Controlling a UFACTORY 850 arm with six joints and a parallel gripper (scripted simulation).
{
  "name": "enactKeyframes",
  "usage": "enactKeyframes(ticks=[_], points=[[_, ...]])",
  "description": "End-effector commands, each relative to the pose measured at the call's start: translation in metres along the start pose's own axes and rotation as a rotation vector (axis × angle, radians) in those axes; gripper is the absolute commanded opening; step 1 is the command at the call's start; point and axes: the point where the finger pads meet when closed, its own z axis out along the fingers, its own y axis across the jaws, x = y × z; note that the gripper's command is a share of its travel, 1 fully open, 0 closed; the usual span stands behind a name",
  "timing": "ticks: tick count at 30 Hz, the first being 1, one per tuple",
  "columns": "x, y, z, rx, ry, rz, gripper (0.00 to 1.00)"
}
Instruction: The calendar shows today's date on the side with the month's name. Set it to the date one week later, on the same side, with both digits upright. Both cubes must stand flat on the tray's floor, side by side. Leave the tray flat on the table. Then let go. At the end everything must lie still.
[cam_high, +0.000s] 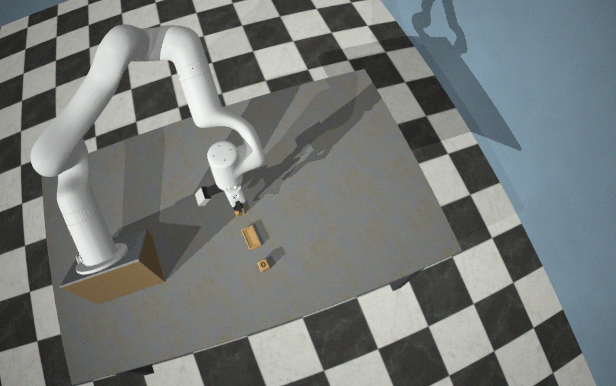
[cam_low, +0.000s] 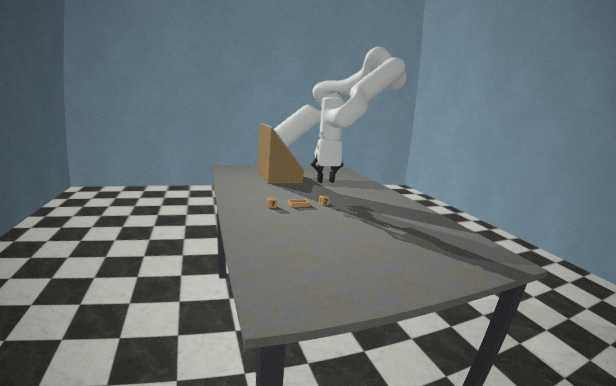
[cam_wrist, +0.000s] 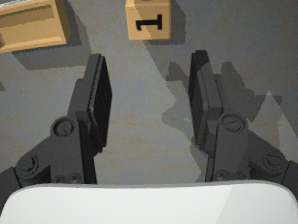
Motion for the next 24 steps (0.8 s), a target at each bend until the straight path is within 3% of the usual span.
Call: enactKeyframes(ticks=[1,24], points=[[-0.001,0.000,-0.001,0.000,-0.001,0.000,0.49],[-0.001,0.000,0.014,0.002,-0.001,0.000,0.49]])
